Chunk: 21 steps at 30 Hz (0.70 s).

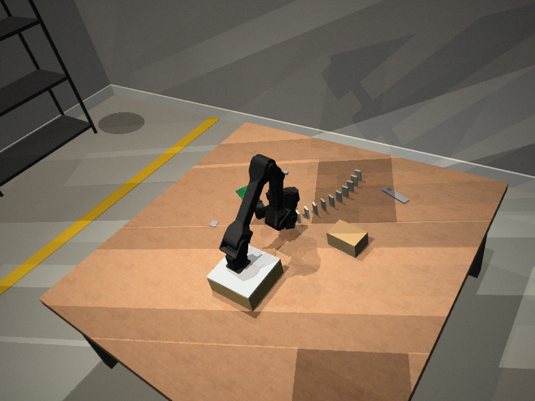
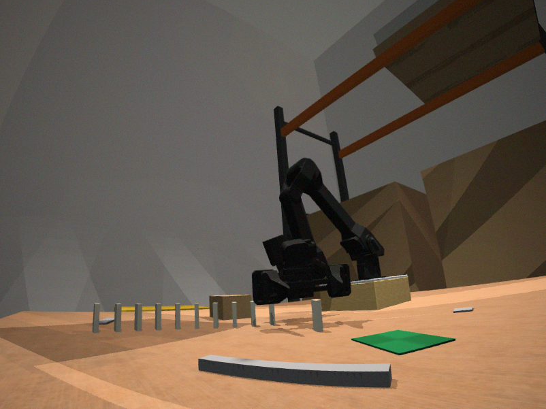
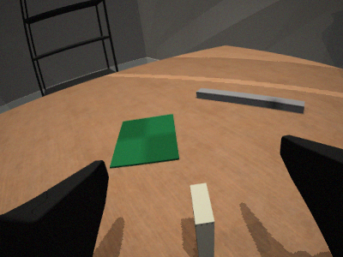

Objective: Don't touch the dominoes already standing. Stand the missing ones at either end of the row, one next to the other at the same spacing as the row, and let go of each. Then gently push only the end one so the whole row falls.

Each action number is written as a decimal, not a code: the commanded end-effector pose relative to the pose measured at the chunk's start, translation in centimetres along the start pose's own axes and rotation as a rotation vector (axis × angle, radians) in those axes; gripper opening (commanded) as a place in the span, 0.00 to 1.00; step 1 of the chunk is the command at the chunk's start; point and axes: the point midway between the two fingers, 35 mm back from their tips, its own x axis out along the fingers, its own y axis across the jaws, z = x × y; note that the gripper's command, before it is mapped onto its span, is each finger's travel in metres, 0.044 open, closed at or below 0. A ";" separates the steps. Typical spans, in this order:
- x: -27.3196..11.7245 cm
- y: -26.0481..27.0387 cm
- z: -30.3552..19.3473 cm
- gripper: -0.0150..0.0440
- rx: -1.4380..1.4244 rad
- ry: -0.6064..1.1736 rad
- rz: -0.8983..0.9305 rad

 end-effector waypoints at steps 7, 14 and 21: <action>0.8 -1.3 2.5 1.00 0.107 0.042 -0.033; 5.3 -5.3 0.6 1.00 0.627 0.312 -0.215; 7.1 -6.2 1.4 1.00 0.959 0.551 -0.453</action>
